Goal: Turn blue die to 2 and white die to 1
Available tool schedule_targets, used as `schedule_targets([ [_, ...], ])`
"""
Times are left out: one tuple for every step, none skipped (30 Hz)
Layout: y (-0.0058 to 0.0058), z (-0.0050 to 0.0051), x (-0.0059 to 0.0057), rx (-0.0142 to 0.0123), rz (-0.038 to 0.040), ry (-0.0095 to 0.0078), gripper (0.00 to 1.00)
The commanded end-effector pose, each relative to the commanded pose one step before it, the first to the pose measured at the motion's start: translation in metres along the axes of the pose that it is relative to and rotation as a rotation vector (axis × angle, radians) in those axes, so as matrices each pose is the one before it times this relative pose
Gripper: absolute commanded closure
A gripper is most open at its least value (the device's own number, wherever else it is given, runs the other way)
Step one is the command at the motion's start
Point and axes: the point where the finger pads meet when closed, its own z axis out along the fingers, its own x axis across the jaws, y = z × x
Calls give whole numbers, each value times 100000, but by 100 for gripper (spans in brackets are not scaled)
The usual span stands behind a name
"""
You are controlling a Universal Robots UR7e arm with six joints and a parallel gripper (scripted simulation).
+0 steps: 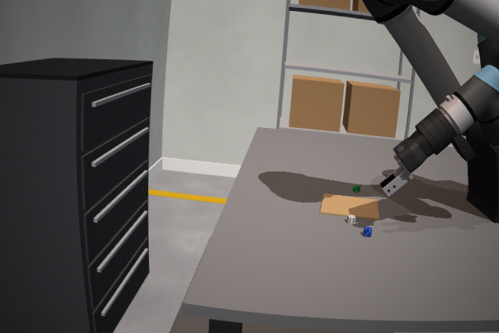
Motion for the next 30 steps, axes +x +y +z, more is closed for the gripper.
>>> schedule_targets([
  [546,-81,-110,9730,337,77,36],
  [99,24,-3,1840,-4,-3,36],
  [121,64,16,1771,-61,-12,36],
  [116,41,7,1803,-37,-6,36],
  [109,17,-2,1832,-11,0,36],
  [0,0,0,0,0,0,36],
  [0,0,0,0,0,0,36],
  [101,-7,-11,1858,15,7,36],
  [91,-32,-19,1881,42,14,36],
  [80,-57,-27,1900,69,21,36],
  [81,-35,-18,1865,49,14,36],
  [115,65,20,1742,-57,-22,36],
  [114,40,13,1749,-37,-14,36],
  [113,15,7,1753,-17,-7,36],
  [109,-10,2,1753,2,1,36],
  [105,-35,-4,1751,22,9,36],
  [99,-59,-9,1745,41,18,36],
  [92,-83,-14,1735,59,26,36],
  [101,-9,3,1739,3,-2,36],
  [115,50,18,1738,-45,-26,36],
  [116,23,14,1719,-29,-17,36],
  [114,-3,10,1696,-14,-8,36],
  [0,0,0,0,0,0,36],
  [0,0,0,0,0,0,36],
  [112,-28,6,1671,1,0,36],
  [108,-52,2,1643,15,8,36],
  [103,-75,-1,1612,28,16,36],
  [97,-96,-4,1578,40,23,36],
  [99,-49,2,1602,12,4,36],
  [109,35,13,1657,-39,-29,36],
])
